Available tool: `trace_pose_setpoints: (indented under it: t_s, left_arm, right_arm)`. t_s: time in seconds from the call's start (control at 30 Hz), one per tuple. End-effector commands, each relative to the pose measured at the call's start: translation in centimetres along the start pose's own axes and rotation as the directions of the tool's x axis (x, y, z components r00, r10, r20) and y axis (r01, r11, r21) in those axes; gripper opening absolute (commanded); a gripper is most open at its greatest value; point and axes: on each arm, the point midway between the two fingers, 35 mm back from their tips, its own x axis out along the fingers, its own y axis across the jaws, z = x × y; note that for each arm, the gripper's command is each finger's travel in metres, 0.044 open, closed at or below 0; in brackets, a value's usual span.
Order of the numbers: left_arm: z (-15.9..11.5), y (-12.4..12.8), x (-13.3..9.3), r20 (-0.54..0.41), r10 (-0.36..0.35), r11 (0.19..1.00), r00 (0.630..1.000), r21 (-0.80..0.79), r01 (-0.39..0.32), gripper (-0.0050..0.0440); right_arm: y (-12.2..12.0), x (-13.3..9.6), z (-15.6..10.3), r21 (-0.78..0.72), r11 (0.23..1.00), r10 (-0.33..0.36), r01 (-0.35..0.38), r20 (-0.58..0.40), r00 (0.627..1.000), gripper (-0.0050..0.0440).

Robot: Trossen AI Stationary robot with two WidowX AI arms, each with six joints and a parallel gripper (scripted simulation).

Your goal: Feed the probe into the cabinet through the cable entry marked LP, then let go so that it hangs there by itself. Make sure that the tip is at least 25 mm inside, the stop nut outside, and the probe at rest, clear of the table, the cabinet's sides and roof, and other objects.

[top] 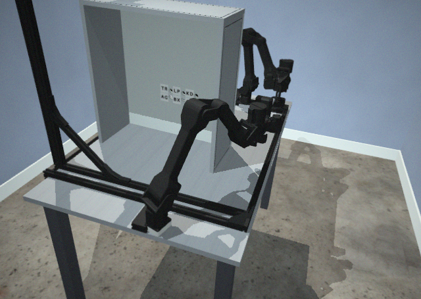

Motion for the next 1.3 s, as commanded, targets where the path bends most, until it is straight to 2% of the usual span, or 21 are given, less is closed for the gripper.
trace_pose_setpoints:
  t_s: [0.0,0.33,1.27]
  left_arm:
    - [0.1,-0.3,-0.1,0.001,-0.003,1.0,1.0,-0.015,0.003,0.044]
    - [0.1,-0.3,-0.1,0.0,-0.003,1.0,1.0,-0.016,0.003,0.044]
    - [0.1,-0.4,2.9,0.0,-0.003,1.0,1.0,-0.016,0.003,0.044]
  right_arm:
    - [0.0,0.0,0.1,0.002,1.0,0.001,-0.001,0.003,1.0,0.0]
    - [0.0,0.0,0.1,0.002,1.0,0.001,-0.001,0.003,1.0,0.0]
    - [0.0,0.0,0.1,0.002,1.0,0.001,-0.001,0.003,1.0,0.0]
